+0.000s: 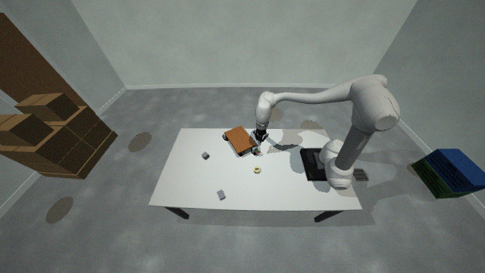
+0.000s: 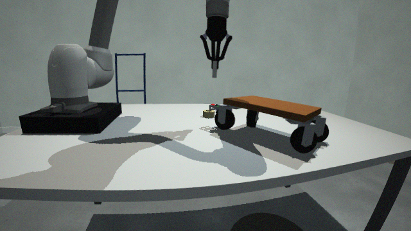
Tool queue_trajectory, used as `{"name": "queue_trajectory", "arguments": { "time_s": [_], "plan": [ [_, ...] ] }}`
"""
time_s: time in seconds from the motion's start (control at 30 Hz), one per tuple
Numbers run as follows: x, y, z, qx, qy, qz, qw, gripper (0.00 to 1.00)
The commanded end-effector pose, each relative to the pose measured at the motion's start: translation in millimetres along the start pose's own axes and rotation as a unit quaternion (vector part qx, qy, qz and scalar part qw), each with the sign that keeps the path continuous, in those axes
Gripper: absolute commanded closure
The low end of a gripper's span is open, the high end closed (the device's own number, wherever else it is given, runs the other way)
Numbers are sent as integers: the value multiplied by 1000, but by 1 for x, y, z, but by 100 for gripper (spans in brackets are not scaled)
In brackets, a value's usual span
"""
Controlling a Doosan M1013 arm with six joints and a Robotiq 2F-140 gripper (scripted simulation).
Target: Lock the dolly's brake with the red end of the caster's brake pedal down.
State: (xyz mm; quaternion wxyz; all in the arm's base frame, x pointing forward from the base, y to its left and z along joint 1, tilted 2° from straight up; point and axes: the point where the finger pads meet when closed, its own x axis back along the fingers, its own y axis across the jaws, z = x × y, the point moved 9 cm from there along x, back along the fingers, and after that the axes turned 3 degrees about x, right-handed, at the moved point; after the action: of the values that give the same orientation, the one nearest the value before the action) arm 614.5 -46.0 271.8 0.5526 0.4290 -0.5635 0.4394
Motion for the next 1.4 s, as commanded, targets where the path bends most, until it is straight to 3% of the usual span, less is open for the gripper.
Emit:
{"name": "queue_trajectory", "arguments": {
  "time_s": [0.0,0.13,0.2,0.23,0.33,0.47,0.7,0.77,0.8,0.9,1.27,1.33,1.37],
  "plan": [
    [-4,0,1,139,-7,0,990,100],
    [-9,0,0,259,-3,2,966,100],
    [-9,0,0,259,-3,2,966,100],
    [-11,0,0,343,-2,2,939,100],
    [-15,0,-1,409,2,2,913,100],
    [-20,1,-2,518,7,2,856,100],
    [-27,1,-3,688,14,-1,725,100],
    [-27,1,-3,688,14,-1,725,100],
    [-28,1,-3,749,15,-2,663,100],
    [-30,2,-3,794,16,-3,608,100],
    [-32,0,0,948,1,4,318,100],
    [-32,0,0,948,1,4,318,100],
    [-32,-1,1,958,-4,9,288,100]
  ]
}}
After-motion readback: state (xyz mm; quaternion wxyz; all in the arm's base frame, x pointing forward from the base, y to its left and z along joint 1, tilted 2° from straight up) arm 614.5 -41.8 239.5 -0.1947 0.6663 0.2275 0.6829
